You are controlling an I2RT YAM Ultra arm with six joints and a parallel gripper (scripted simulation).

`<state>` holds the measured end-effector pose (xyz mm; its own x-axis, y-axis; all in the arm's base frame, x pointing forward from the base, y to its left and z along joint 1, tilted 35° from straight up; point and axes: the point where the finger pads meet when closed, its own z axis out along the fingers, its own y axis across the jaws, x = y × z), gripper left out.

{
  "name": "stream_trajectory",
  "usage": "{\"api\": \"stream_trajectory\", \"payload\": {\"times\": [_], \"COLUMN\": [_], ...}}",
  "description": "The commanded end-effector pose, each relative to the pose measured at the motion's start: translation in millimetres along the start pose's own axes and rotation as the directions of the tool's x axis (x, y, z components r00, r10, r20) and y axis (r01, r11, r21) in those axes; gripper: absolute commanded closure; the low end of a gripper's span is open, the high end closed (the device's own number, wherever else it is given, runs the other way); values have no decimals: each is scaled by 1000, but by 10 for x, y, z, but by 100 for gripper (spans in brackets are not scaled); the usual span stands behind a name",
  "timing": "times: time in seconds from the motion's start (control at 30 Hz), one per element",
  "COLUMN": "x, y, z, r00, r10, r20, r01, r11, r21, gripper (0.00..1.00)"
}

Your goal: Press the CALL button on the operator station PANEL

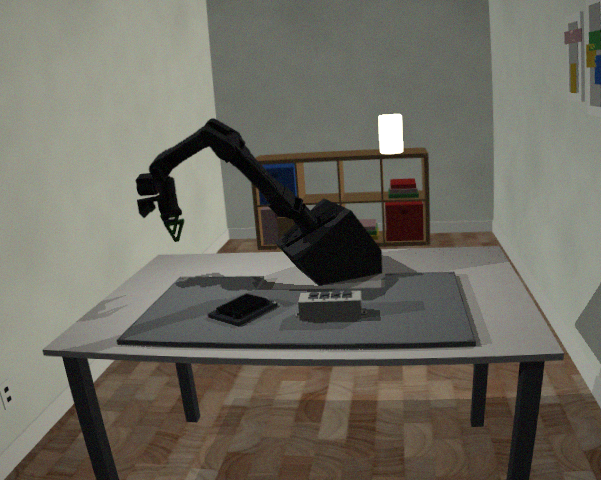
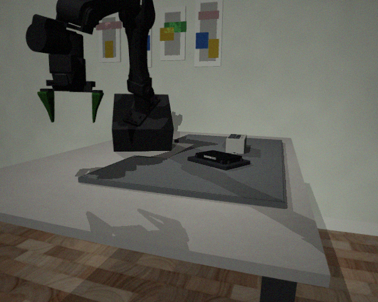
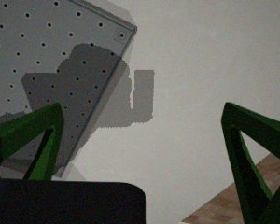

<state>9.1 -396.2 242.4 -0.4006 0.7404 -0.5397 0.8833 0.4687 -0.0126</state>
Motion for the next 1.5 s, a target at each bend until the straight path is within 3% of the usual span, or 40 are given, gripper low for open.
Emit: {"api": "stream_trajectory", "payload": {"times": [0.0, 0.53, 0.57, 0.6, 0.63, 0.7, 0.73, 0.77, 0.8, 0.83, 0.87, 0.93, 0.97, 1.0, 1.23, 1.27, 1.3, 1.37, 1.43, 1.47], "x": [-19, -19, -57, -61, -85, 18, -29, -112, -114, -106, 22, -33, -92, -91, 7, 24, -41, 58, 68, 115], "y": [-6, -6, 76, 126, 205, 310, 338, 390, 448, 486, 555, 627, 675, 738, 973, 1032, 1074, 1171, 1266, 1325], "z": [-42, -42, -14, -11, -126, -38, -35, -130, -125, -118, -14, 1, -95, -91, 31, -12, -65, 38, 43, 17], "r00": [1000, 1000, 999, 998, 998, 999, 999, 997, 994, 995, 996, 996, 993, 989, 991, 987, 982, 983, 983, 977], "r10": [-2, -2, -39, -55, -64, -42, -47, -78, -106, -96, -84, -90, -118, -148, -133, -157, -189, -177, -177, -201], "r20": [11, 11, 0, -3, 21, -15, 1, 13, 8, 4, -34, -12, -8, -11, -29, -46, -29, -50, -46, -70], "r01": [2, 2, 39, 55, 64, 42, 47, 78, 107, 96, 82, 89, 117, 147, 129, 150, 184, 169, 170, 188], "r11": [1000, 1000, 999, 998, 998, 999, 999, 996, 992, 994, 994, 994, 990, 984, 987, 981, 974, 976, 976, 969], "r21": [7, 7, -29, -42, -27, -35, -26, -42, -63, -58, -74, -62, -75, -98, -100, -124, -132, -138, -137, -163], "gripper": [0, 0, 100, 100, 100, 100, 100, 100, 100, 100, 100, 100, 100, 100, 100, 100, 100, 100, 100, 100]}}
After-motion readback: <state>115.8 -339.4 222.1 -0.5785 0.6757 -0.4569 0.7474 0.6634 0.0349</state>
